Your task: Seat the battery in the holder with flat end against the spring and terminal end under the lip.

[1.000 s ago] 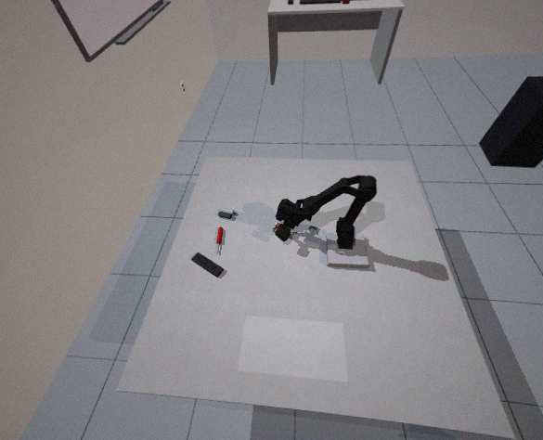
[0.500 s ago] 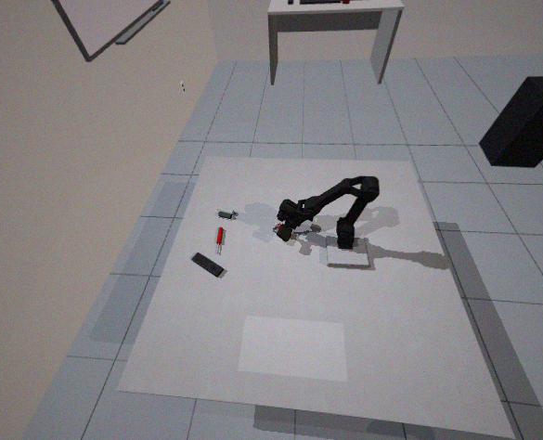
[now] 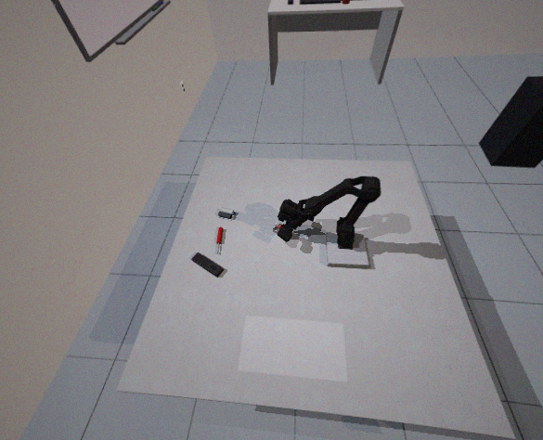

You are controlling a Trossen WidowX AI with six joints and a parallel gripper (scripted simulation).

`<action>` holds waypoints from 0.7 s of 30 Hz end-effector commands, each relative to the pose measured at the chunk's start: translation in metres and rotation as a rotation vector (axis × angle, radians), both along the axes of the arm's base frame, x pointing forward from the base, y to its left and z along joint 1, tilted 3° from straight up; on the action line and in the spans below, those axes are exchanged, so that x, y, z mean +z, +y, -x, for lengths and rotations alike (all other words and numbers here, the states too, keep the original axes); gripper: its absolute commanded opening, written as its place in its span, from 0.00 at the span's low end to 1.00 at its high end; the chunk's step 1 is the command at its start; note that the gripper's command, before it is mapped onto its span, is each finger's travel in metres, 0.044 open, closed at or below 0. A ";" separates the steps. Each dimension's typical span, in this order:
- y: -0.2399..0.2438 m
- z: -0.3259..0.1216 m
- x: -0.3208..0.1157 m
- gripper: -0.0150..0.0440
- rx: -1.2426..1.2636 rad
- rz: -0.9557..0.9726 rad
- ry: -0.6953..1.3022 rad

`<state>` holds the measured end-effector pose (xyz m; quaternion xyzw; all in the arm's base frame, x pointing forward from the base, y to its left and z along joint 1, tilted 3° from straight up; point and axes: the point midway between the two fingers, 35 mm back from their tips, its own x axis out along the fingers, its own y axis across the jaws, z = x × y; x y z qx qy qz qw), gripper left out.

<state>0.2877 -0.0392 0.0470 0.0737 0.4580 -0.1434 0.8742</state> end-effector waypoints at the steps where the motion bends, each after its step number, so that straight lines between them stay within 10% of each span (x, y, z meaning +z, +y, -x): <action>1: 0.002 0.007 -0.006 0.40 0.000 -0.009 0.025; 21: 0.002 0.007 -0.006 0.40 0.001 -0.012 0.033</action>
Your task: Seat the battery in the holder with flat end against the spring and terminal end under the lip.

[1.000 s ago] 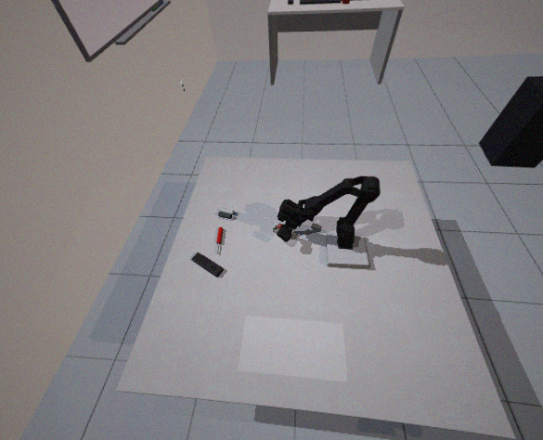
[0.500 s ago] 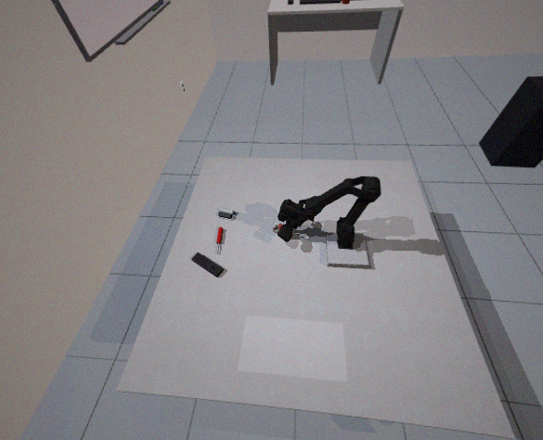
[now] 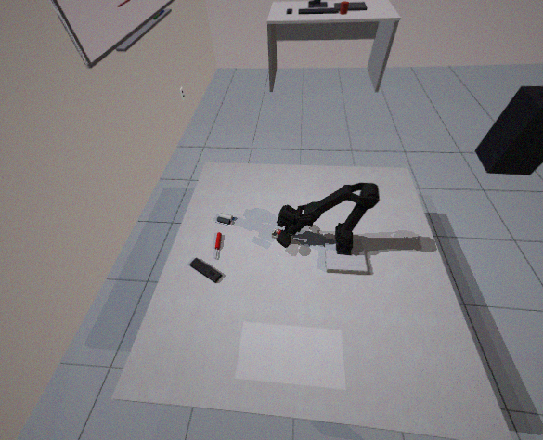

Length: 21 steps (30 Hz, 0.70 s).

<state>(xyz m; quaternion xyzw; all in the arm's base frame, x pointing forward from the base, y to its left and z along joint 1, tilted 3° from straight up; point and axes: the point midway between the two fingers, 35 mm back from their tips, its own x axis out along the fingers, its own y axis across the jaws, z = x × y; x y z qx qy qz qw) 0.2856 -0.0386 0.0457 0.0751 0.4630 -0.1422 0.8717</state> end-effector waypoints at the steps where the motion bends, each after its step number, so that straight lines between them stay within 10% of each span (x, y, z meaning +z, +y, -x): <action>1: 0.001 0.005 -0.005 0.40 0.000 -0.007 0.022; 21: 0.001 0.004 -0.006 0.40 0.001 -0.015 0.053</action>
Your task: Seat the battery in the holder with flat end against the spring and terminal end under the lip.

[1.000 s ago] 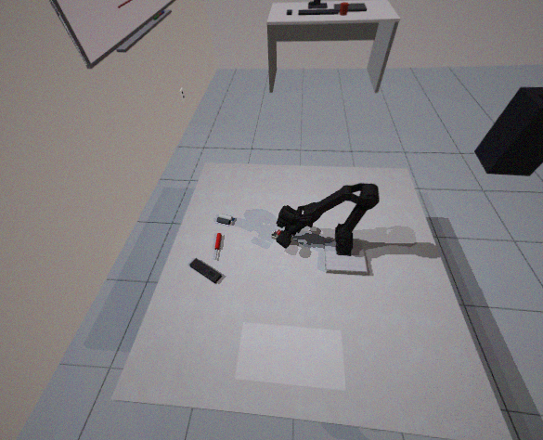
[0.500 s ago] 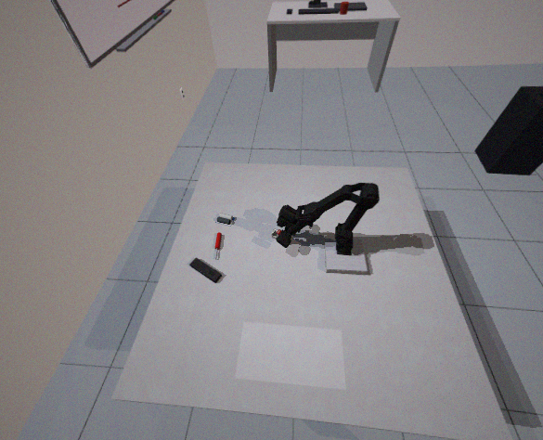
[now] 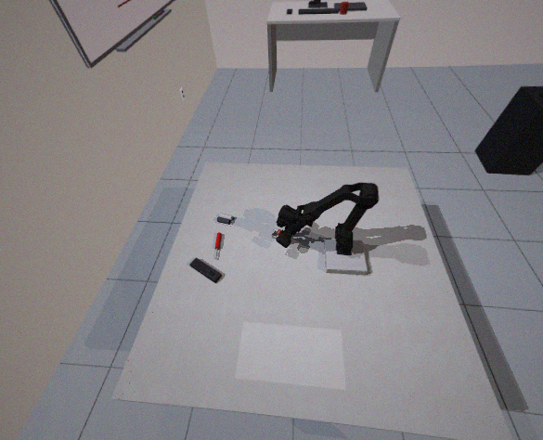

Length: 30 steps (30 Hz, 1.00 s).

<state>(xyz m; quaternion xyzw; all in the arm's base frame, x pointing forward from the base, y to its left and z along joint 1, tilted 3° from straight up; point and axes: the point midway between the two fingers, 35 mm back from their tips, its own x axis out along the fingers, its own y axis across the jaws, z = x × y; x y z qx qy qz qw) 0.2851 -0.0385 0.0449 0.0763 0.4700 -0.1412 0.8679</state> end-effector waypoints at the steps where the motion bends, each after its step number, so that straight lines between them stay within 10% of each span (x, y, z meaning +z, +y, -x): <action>1: 0.000 0.003 -0.005 0.40 0.000 -0.011 0.043; 30: -0.002 -0.005 -0.008 0.40 -0.001 -0.060 0.205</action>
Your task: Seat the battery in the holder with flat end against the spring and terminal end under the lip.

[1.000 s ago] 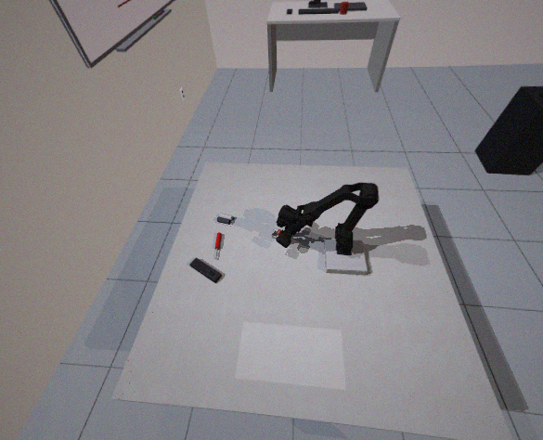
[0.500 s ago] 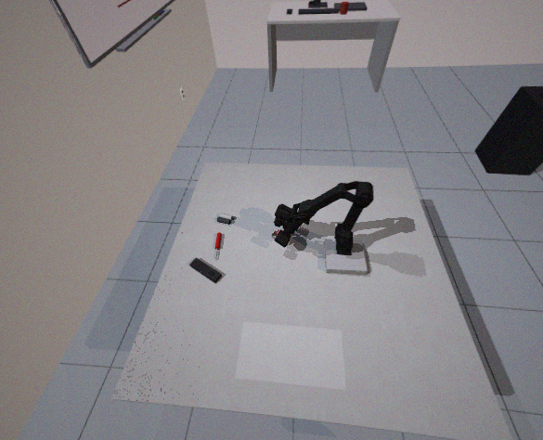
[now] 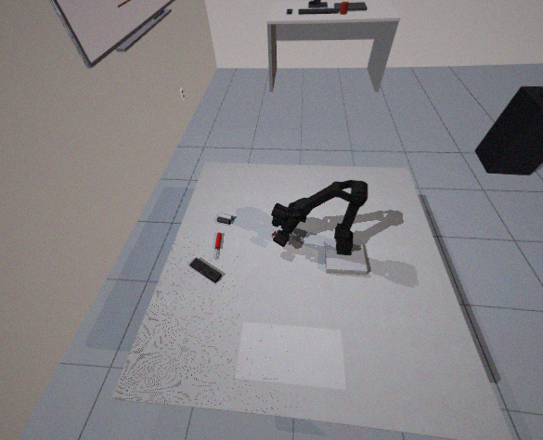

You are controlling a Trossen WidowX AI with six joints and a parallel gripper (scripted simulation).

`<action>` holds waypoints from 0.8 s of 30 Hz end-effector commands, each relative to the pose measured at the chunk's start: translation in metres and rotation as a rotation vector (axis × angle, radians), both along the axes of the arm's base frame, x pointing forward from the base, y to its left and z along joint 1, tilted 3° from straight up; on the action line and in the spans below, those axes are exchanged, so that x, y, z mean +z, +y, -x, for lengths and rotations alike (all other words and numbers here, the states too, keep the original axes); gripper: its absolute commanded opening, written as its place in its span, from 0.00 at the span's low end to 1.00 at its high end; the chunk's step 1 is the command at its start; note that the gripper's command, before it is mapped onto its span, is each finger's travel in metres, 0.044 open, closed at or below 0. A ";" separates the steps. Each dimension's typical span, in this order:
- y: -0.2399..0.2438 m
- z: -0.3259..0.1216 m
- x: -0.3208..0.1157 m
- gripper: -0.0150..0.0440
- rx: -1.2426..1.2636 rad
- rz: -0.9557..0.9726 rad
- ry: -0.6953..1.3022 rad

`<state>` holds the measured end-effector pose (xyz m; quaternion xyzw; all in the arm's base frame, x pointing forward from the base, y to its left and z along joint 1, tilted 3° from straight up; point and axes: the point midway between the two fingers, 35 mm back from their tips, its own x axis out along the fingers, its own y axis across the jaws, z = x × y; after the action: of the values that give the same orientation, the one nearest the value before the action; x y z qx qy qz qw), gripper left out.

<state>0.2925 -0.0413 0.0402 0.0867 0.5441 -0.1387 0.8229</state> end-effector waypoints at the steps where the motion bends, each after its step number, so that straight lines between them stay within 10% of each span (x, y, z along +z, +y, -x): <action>1: 0.001 0.002 -0.004 0.40 0.005 -0.014 0.043; 24: -0.001 -0.003 -0.006 0.40 -0.003 -0.057 0.172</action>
<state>0.2975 -0.0434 0.0374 0.0972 0.6008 -0.1354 0.7818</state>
